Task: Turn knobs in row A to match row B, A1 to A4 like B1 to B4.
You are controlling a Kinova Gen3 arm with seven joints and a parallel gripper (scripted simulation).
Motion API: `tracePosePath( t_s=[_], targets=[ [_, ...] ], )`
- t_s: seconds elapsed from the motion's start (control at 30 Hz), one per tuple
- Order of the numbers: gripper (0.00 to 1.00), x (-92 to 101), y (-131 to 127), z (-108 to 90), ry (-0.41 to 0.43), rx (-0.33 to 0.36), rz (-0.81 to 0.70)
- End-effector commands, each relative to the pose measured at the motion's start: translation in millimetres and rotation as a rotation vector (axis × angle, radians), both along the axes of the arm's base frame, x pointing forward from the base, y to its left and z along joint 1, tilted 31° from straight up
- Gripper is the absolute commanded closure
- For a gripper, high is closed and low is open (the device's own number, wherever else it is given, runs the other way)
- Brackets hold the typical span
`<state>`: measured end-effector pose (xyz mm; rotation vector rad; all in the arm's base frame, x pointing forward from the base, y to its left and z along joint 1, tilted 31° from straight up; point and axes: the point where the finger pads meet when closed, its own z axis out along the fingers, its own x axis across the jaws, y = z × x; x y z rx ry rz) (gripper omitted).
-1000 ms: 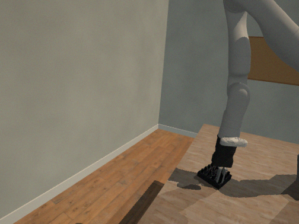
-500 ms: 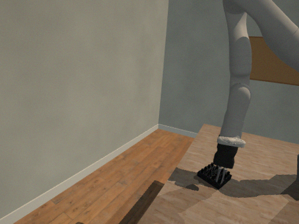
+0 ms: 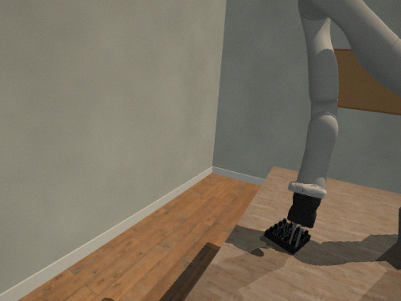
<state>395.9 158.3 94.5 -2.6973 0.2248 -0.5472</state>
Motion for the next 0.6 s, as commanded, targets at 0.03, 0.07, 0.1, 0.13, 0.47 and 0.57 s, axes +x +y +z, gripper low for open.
tracePosePath(
  t_s=[0.03, 0.07, 0.1, 0.13, 0.47, 0.57],
  targets=[
    [0.70, -0.2, -0.8, -0.1, 0.014, 0.018, -0.038],
    [0.70, -0.2, -0.8, -0.1, 0.019, 0.023, -0.050],
    [0.70, -0.2, -0.8, -0.1, 0.023, 0.029, -0.061],
    [0.70, -0.2, -0.8, -0.1, 0.027, 0.034, -0.071],
    [0.70, -0.2, -0.8, -0.1, 0.056, 0.069, -0.146],
    [0.70, -0.2, -0.8, -0.1, 0.065, 0.080, -0.169]
  ],
)
